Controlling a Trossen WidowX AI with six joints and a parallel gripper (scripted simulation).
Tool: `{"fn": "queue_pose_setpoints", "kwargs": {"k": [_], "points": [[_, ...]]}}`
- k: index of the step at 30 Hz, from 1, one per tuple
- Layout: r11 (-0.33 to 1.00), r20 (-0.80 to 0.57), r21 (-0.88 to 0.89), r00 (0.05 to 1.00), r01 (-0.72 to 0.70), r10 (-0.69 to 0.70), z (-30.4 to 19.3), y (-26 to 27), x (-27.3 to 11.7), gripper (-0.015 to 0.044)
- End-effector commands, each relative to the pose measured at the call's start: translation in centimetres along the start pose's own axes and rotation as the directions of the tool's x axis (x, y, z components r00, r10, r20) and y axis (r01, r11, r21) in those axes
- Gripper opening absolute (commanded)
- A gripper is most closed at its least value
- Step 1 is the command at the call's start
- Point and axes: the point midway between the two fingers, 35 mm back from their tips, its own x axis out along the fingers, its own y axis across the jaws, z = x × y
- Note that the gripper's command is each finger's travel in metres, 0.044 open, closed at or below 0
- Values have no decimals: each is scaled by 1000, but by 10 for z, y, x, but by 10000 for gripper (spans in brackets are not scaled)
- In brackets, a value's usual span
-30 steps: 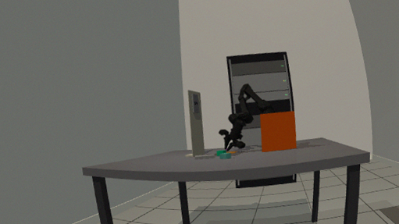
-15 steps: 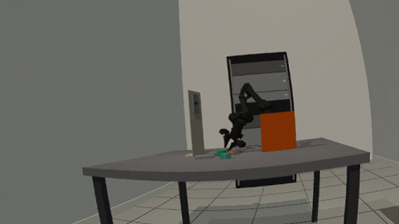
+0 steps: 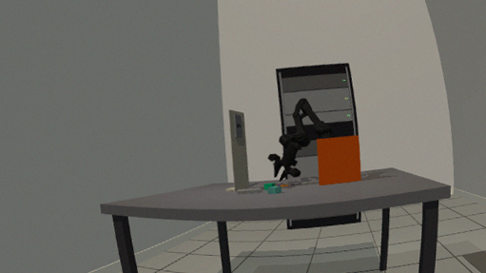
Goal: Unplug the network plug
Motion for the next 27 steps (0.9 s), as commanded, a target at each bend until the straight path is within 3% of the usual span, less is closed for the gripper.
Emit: {"fn": "queue_pose_setpoints", "kwargs": {"k": [1, 27], "points": [[1000, 0, 5, 1000, -4, 4, 0, 1, -5, 156], [1000, -4, 8, 1000, 1, 0, -3, 13, -17, 156]]}}
